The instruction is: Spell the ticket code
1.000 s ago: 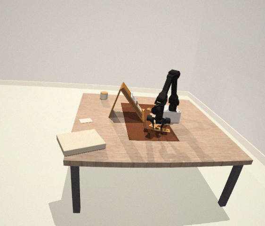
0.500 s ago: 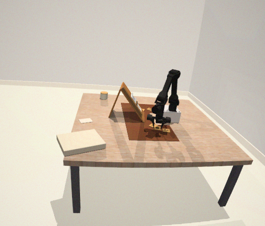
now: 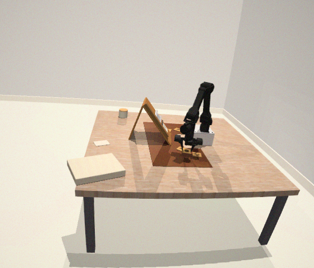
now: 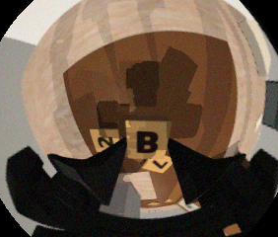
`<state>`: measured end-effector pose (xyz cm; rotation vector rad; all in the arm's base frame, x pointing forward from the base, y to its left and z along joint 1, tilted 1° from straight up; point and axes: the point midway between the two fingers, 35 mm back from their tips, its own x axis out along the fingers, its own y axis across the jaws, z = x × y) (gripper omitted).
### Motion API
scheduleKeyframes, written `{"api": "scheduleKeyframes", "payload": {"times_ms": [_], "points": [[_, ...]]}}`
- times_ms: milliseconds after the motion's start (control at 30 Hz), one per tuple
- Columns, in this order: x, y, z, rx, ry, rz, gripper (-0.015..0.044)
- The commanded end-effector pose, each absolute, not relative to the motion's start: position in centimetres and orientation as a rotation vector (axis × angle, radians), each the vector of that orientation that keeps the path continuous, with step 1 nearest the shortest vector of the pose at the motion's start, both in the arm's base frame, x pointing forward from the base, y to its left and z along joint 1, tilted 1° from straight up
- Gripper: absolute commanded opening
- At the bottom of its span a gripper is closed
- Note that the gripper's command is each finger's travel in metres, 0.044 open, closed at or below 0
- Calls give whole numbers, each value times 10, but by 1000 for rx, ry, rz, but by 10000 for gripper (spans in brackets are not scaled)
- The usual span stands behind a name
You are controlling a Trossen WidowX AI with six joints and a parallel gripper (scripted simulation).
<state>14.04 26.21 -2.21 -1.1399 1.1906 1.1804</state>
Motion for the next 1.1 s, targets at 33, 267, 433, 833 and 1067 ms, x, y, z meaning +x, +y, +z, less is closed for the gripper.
{"api": "scheduleKeyframes", "payload": {"times_ms": [33, 267, 433, 833, 1067], "points": [[141, 262, -19, -1137, 1187, 1174, 0], [138, 265, -25, -1157, 1179, 1172, 0], [139, 269, -28, -1161, 1150, 1157, 0], [182, 263, 4, -985, 1072, 1128, 0], [206, 255, 24, -896, 1015, 1102, 0]]}}
